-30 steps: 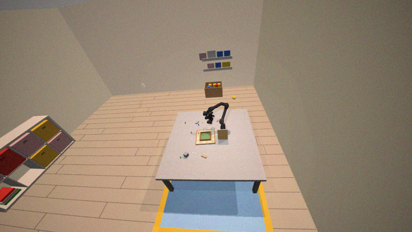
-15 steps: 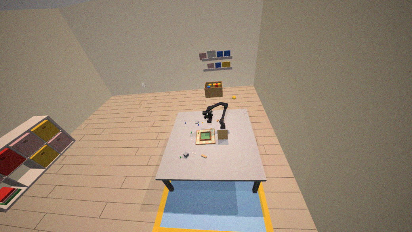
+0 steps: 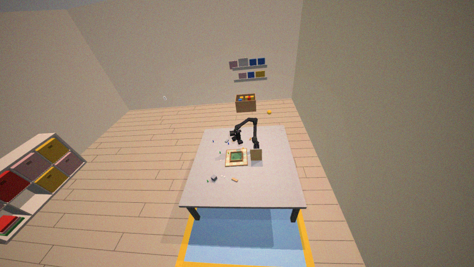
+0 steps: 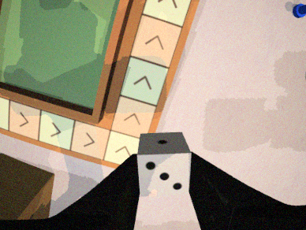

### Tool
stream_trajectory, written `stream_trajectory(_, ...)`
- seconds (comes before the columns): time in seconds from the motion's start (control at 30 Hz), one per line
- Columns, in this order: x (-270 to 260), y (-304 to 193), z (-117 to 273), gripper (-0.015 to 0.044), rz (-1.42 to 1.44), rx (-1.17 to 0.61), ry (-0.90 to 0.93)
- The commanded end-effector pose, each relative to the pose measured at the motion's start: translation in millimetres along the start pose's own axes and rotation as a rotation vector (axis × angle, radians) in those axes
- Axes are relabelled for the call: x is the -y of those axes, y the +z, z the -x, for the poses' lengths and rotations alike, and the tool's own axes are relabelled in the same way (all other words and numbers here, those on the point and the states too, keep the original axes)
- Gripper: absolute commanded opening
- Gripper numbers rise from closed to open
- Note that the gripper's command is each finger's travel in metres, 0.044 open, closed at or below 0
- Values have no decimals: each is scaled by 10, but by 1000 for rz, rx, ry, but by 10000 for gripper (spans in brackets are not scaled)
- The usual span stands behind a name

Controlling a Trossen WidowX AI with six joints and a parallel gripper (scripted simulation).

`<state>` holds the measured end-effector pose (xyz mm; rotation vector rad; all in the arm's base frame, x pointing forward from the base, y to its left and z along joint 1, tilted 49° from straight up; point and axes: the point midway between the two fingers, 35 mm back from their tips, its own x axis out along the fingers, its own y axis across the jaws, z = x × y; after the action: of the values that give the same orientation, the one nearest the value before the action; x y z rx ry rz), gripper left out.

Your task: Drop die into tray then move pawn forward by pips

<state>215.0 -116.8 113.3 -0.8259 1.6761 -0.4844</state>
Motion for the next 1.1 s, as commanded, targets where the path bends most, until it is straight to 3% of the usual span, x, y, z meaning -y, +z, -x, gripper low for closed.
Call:
stream_trajectory(0.0,-92,122,-27,0,117,0,4)
stream_trajectory(1.07,-1057,865,-303,0,1110,-7,-2)
